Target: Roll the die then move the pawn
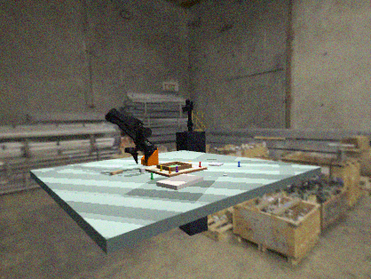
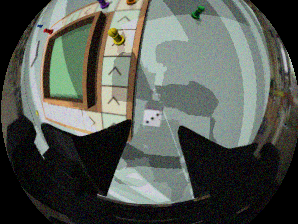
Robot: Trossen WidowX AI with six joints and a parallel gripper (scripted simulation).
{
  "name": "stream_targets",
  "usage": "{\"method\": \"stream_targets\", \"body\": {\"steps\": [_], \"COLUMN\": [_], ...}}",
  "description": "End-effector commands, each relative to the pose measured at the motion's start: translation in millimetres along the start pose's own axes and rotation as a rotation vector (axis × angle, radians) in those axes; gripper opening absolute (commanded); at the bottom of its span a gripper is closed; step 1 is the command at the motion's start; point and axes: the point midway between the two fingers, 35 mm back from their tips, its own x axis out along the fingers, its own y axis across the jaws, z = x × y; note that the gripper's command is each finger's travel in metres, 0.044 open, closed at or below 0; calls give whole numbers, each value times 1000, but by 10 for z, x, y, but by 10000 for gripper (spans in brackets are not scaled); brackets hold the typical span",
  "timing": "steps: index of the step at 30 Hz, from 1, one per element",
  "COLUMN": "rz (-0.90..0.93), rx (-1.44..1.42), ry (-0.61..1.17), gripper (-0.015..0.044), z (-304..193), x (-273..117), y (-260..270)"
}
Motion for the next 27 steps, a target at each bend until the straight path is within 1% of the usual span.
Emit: {"method": "stream_targets", "body": {"steps": [1, 25, 27], "rz": [7, 5, 5], "rx": [-6, -6, -6], "ry": [3, 3, 3], "gripper": [275, 275, 222], "z": [-25, -28, -28], "x": [105, 437, 437], "y": [22, 20, 20]}}
